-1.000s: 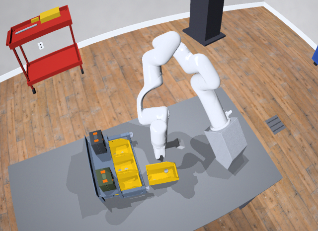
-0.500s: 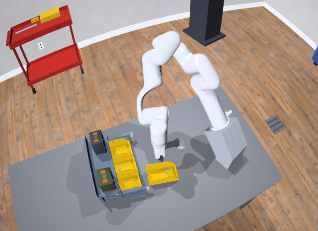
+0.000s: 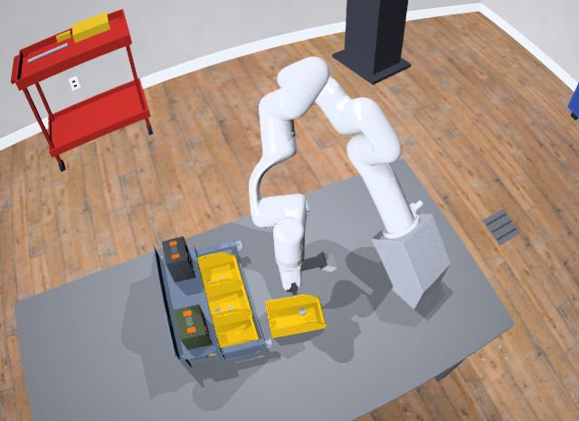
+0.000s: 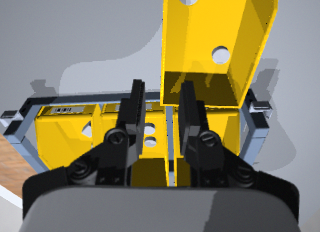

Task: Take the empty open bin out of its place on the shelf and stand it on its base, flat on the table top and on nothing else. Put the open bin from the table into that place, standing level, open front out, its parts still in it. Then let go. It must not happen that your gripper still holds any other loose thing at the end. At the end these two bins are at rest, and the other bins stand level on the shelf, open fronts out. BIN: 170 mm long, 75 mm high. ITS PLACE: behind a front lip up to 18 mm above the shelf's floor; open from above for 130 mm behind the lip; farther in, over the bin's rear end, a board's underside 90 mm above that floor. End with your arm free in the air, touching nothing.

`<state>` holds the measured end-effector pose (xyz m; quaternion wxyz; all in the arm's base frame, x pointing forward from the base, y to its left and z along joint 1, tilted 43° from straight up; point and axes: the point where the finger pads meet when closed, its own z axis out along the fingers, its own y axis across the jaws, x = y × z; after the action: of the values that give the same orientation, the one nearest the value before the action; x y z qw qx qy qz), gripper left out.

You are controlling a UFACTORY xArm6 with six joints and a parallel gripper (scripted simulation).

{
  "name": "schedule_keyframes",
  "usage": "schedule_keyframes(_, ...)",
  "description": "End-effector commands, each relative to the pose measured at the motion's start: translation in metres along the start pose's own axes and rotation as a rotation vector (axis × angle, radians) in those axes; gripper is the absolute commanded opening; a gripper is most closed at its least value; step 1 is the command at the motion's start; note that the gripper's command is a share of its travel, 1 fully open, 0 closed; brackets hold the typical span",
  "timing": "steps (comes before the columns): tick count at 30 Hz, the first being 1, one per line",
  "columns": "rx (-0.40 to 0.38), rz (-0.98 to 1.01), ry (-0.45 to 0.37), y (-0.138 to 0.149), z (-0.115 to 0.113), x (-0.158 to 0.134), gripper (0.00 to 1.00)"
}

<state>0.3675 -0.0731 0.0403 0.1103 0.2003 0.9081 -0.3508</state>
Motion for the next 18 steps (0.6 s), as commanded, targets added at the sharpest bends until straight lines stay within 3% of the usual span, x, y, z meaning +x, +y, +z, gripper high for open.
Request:
schedule_keyframes(1, -0.002, 0.001, -0.002, 0.001, -0.001, -0.001, 0.26)
schedule_keyframes(18, -0.002, 0.001, -0.002, 0.001, 0.014, -0.001, 0.26)
